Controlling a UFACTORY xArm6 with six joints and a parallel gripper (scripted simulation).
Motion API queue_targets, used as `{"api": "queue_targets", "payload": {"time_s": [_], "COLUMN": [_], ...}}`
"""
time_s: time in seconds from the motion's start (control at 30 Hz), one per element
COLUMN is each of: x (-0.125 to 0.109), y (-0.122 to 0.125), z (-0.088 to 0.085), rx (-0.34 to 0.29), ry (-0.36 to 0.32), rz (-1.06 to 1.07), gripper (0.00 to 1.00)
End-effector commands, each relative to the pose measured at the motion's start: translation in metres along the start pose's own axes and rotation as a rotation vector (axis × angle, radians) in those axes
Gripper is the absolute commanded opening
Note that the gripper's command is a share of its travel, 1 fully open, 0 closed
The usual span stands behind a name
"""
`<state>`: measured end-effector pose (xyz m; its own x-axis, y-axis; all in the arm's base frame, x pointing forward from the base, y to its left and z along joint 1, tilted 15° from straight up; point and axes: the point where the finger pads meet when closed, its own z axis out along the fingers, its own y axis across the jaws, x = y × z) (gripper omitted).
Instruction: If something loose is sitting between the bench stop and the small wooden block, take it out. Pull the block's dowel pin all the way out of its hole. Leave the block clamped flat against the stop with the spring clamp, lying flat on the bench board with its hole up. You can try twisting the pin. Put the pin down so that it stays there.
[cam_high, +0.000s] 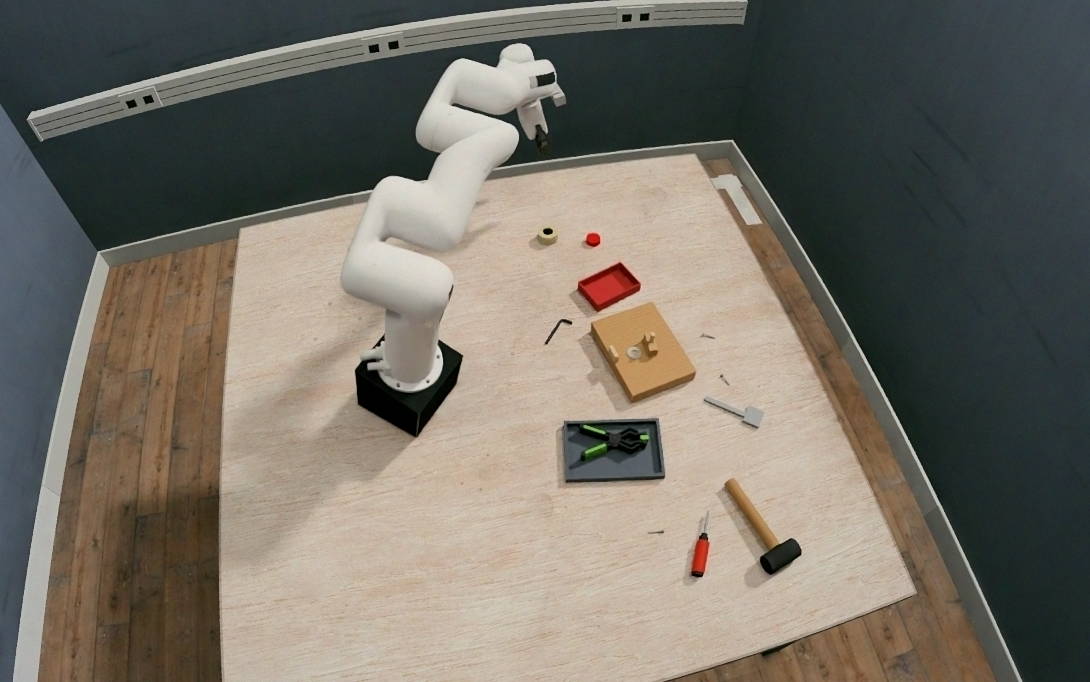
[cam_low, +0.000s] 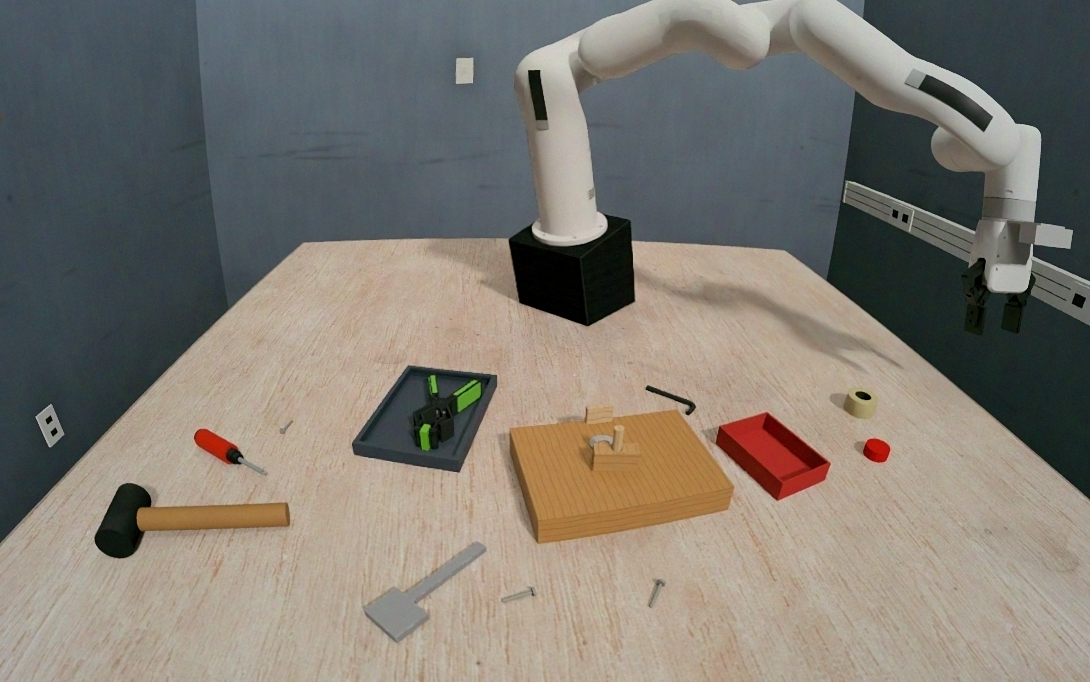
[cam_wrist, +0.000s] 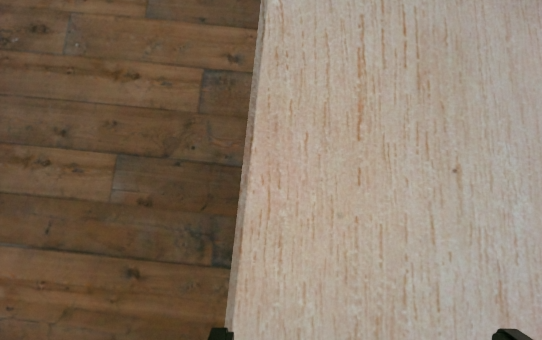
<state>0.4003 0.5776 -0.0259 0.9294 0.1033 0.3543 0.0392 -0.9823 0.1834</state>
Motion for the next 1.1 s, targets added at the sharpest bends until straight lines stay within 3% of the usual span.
{"api": "queue_targets", "payload": {"time_s": [0.0, 0.53, 0.57, 0.8, 1.07], "x": [0.002, 0.002, 0.002, 0.010, 0.044], "y": [-0.001, -0.001, -0.001, 0.007, 0.046], "z": [-0.003, -0.003, -0.003, -0.001, 0.005], "rx": [0.005, 0.005, 0.005, 0.003, -0.005], "ry": [0.003, 0.003, 0.003, -0.002, -0.024], "rz": [0.001, 0.001, 0.001, -0.001, -0.014], "gripper": [1.00, 1.00, 0.00, 0.00, 0.00]}}
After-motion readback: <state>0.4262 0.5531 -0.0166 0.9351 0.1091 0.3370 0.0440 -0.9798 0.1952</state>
